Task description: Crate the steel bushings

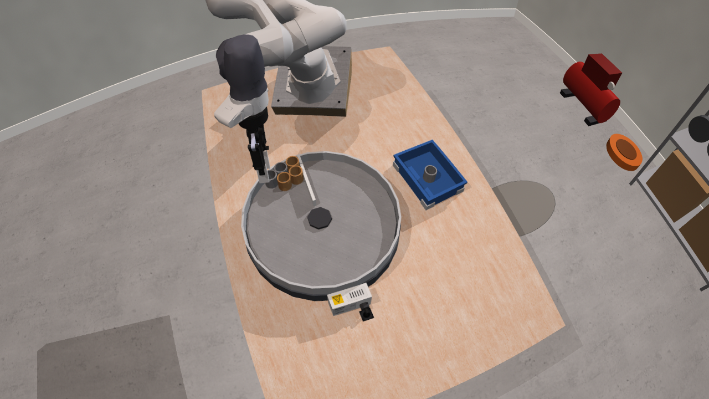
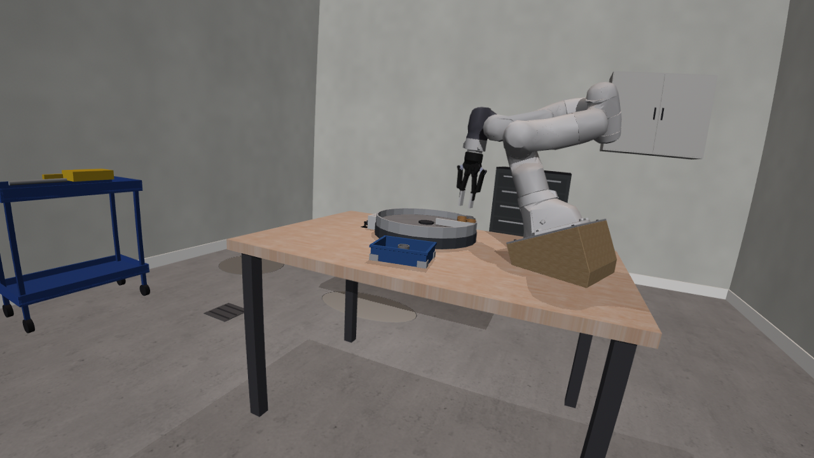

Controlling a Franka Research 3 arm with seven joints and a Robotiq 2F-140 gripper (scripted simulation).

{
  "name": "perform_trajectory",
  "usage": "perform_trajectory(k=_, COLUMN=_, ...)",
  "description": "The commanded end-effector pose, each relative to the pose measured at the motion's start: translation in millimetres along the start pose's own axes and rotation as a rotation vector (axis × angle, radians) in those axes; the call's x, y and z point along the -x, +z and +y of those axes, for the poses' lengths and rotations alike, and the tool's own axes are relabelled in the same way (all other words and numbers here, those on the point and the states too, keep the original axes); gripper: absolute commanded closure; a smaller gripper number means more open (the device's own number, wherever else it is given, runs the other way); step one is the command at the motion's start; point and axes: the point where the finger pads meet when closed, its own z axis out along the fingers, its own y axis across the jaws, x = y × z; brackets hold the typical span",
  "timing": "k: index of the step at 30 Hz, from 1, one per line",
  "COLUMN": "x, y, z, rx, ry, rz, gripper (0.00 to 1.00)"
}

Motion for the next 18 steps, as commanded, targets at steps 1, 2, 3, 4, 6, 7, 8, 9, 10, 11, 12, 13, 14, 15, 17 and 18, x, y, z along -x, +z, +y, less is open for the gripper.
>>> perform_trajectory(k=1, x=2.2, y=6.6, z=24.1, rx=0.069, ry=-0.050, rz=0.011, gripper=0.72)
perform_trajectory(k=2, x=2.2, y=6.6, z=24.1, rx=0.069, ry=-0.050, rz=0.011, gripper=0.72)
perform_trajectory(k=3, x=2.2, y=6.6, z=24.1, rx=0.069, ry=-0.050, rz=0.011, gripper=0.72)
perform_trajectory(k=4, x=2.2, y=6.6, z=24.1, rx=0.069, ry=-0.050, rz=0.011, gripper=0.72)
perform_trajectory(k=6, x=2.2, y=6.6, z=24.2, rx=0.069, ry=-0.050, rz=0.011, gripper=0.72)
perform_trajectory(k=7, x=2.3, y=6.5, z=25.2, rx=0.069, ry=-0.050, rz=0.011, gripper=0.72)
perform_trajectory(k=8, x=2.6, y=6.4, z=27.5, rx=0.069, ry=-0.050, rz=0.011, gripper=0.72)
perform_trajectory(k=9, x=2.6, y=6.4, z=27.5, rx=0.069, ry=-0.050, rz=0.011, gripper=0.72)
perform_trajectory(k=10, x=2.6, y=6.4, z=27.5, rx=0.069, ry=-0.050, rz=0.011, gripper=0.72)
perform_trajectory(k=11, x=2.9, y=6.2, z=30.8, rx=0.069, ry=-0.050, rz=0.011, gripper=0.72)
perform_trajectory(k=12, x=3.4, y=5.9, z=35.0, rx=0.069, ry=-0.050, rz=0.011, gripper=0.72)
perform_trajectory(k=13, x=3.9, y=5.6, z=39.5, rx=0.069, ry=-0.050, rz=0.011, gripper=0.72)
perform_trajectory(k=14, x=4.1, y=5.5, z=41.5, rx=0.069, ry=-0.050, rz=0.011, gripper=0.72)
perform_trajectory(k=15, x=4.1, y=5.5, z=41.5, rx=0.069, ry=-0.050, rz=0.011, gripper=0.72)
perform_trajectory(k=17, x=4.1, y=5.5, z=41.5, rx=0.069, ry=-0.050, rz=0.011, gripper=0.72)
perform_trajectory(k=18, x=4.1, y=5.5, z=41.5, rx=0.069, ry=-0.050, rz=0.011, gripper=0.72)
